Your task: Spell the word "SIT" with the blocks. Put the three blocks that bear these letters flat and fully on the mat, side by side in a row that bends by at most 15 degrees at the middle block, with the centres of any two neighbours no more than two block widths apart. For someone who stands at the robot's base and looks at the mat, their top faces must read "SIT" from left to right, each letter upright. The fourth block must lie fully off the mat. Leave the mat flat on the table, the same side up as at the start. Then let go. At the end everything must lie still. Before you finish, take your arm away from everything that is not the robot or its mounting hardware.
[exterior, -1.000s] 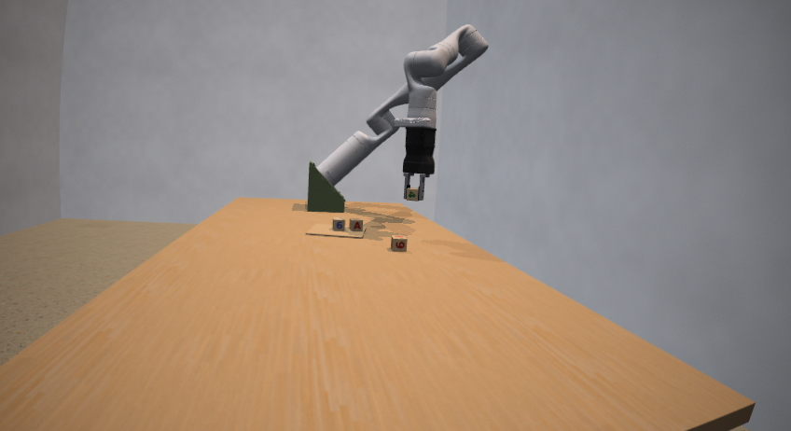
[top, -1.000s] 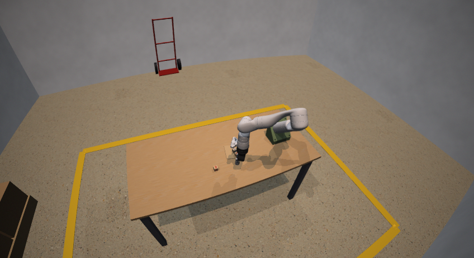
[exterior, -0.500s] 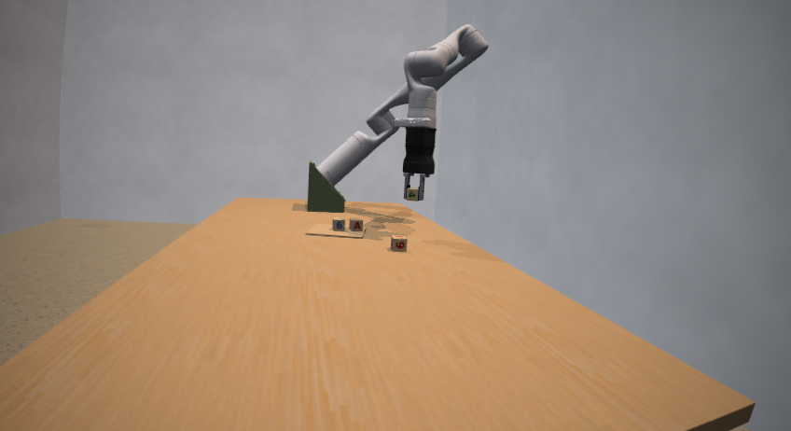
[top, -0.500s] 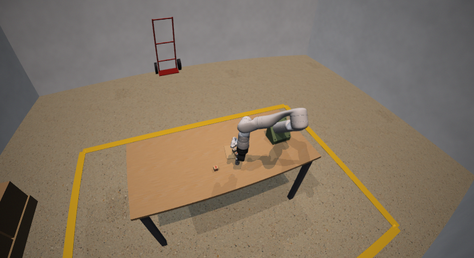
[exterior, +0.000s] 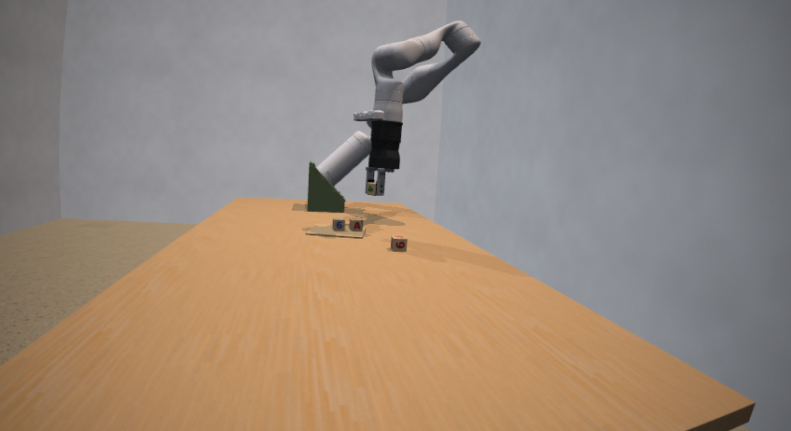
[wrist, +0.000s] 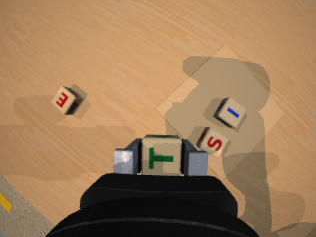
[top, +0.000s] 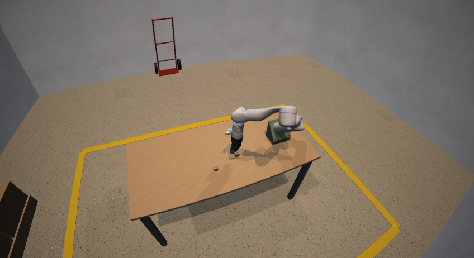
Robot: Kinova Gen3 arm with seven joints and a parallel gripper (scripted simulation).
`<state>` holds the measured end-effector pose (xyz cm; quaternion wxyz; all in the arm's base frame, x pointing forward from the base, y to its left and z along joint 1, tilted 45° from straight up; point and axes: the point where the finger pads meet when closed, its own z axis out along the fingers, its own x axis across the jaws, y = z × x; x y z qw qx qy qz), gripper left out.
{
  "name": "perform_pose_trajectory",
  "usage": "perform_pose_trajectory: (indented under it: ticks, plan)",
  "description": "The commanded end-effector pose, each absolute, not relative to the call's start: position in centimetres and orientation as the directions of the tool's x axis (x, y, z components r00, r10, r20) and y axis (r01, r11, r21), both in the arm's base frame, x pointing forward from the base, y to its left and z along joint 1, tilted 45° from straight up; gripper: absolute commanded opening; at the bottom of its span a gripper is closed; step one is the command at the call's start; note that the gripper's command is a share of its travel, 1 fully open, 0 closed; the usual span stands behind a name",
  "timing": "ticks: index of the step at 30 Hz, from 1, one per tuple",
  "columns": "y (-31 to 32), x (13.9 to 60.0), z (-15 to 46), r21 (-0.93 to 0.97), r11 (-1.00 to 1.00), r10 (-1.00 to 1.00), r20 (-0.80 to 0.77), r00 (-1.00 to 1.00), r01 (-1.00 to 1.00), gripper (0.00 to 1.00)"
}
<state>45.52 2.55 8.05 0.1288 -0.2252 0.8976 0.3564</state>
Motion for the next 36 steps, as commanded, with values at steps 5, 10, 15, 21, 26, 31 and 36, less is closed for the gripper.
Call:
perform_pose_trajectory:
  ticks: [5,10,15,21,26,31,36]
  plan:
    - [-2.4,43.2,3.0,0.671,0.7,-0.125,-0.222,-0.967,-0.244,0.57]
    - [-4.6,41.5,0.6,0.697,0.709,-0.025,-0.126,-0.992,-0.106,0.57]
    - [-6.1,40.1,-1.1,0.708,0.706,0.048,-0.052,-0.997,-0.003,0.57]
    - [-6.2,39.9,-1.2,0.71,0.704,0.055,-0.045,-0.997,0.006,0.57]
    - [-6.2,39.9,-1.2,0.71,0.704,0.055,-0.045,-0.997,0.006,0.57]
    - [-6.1,39.9,-1.3,0.71,0.704,0.055,-0.045,-0.997,0.007,0.57]
    - [-5.6,39.9,-1.8,0.71,0.704,0.056,-0.043,-0.998,0.009,0.57]
